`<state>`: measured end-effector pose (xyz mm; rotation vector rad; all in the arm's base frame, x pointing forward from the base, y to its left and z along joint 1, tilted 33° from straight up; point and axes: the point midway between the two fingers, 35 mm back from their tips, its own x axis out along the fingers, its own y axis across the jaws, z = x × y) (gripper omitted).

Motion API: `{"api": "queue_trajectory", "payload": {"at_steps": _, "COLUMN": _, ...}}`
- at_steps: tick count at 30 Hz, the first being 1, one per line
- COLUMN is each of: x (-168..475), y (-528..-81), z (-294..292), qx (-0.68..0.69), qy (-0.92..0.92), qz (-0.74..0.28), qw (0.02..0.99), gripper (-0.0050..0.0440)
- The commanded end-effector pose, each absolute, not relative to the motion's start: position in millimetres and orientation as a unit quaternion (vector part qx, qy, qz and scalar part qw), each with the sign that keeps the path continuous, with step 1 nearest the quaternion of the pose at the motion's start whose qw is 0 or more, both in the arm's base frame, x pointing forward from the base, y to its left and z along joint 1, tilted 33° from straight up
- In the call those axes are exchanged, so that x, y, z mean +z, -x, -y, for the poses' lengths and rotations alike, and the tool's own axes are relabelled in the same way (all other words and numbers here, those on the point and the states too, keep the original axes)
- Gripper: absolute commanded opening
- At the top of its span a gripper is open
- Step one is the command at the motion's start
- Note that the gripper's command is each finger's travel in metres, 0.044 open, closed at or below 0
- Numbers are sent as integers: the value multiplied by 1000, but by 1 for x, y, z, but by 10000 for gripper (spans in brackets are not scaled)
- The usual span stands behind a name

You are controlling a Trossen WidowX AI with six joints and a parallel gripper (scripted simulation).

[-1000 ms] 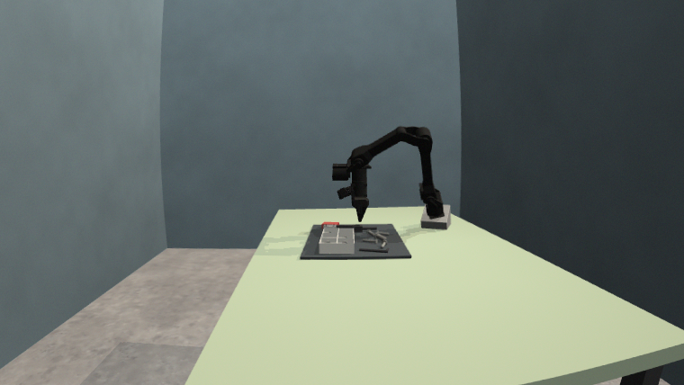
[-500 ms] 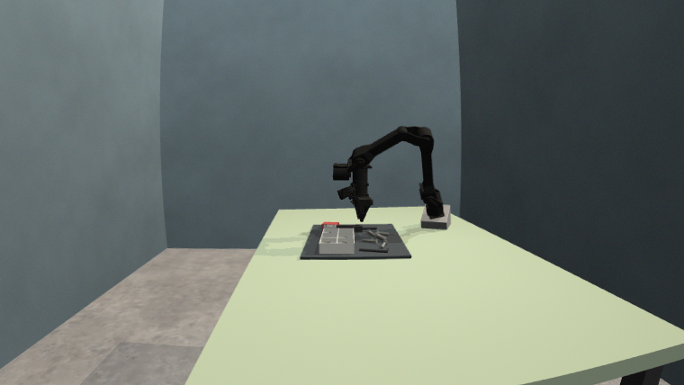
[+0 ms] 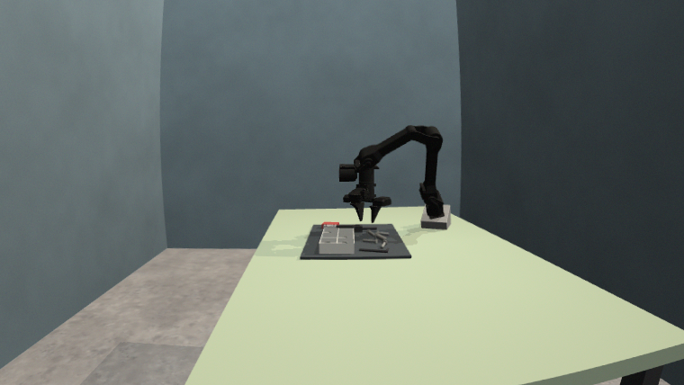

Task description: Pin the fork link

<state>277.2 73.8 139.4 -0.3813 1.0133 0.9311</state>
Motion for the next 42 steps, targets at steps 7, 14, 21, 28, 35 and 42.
{"api": "queue_trajectory", "payload": {"at_steps": 7, "x": 150, "y": -253, "z": -92, "qx": 543, "qy": 399, "qz": -306, "qw": 673, "gripper": 250}}
{"api": "queue_trajectory", "payload": {"at_steps": 14, "x": 152, "y": -235, "z": -105, "qx": 597, "qy": 536, "qz": -179, "qw": 570, "gripper": 250}}
{"api": "queue_trajectory", "payload": {"at_steps": 21, "x": 153, "y": -226, "z": -109, "qx": 620, "qy": 639, "qz": -54, "qw": 452, "gripper": 250}}
{"api": "queue_trajectory", "payload": {"at_steps": 28, "x": 152, "y": -220, "z": -111, "qx": 617, "qy": 720, "qz": 80, "qw": 308, "gripper": 250}}
{"api": "queue_trajectory", "payload": {"at_steps": 35, "x": 152, "y": -222, "z": -112, "qx": 611, "qy": 739, "qz": 129, "qw": 253, "gripper": 250}}
{"api": "queue_trajectory", "payload": {"at_steps": 42, "x": 152, "y": -222, "z": -112, "qx": 612, "qy": 739, "qz": 129, "qw": 252, "gripper": 250}}
